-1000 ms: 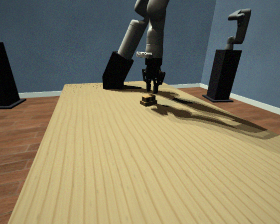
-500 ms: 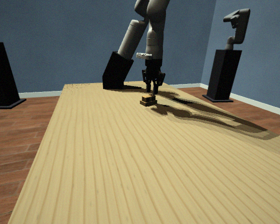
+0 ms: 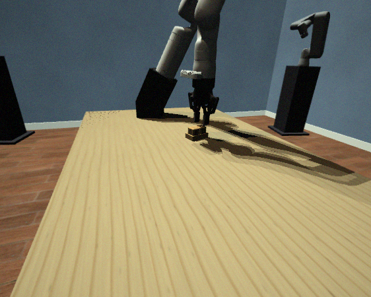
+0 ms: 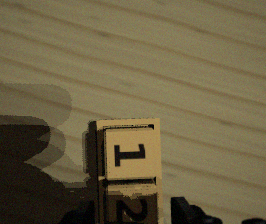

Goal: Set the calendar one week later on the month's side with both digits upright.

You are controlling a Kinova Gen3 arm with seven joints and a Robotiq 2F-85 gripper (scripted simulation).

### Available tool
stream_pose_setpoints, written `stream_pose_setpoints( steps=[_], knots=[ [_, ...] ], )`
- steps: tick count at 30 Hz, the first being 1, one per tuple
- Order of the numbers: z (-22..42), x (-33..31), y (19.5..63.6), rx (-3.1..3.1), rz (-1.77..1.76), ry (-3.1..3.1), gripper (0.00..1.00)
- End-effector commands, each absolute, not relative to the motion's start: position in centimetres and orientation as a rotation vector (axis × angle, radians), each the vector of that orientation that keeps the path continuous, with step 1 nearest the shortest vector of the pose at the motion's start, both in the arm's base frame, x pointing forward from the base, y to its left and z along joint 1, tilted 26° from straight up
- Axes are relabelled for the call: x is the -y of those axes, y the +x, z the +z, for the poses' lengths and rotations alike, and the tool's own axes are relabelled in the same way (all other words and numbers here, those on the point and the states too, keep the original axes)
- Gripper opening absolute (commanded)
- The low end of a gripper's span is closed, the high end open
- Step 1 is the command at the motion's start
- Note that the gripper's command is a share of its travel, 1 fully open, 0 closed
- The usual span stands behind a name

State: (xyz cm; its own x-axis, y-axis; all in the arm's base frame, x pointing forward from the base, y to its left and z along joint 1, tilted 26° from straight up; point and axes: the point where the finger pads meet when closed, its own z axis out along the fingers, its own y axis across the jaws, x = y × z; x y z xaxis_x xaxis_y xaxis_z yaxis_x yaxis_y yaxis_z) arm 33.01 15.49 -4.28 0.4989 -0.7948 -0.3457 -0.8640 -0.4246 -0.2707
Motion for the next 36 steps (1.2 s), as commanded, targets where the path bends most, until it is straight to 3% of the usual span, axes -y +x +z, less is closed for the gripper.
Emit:
stream_pose_setpoints(
  steps=[1,36],
  knots=[
    [-4.2,-15.5,33.0,-1.373,0.228,-2.335,0.46],
    [-6.2,-16.4,33.2,-1.373,0.228,-2.335,0.46]
  ],
)
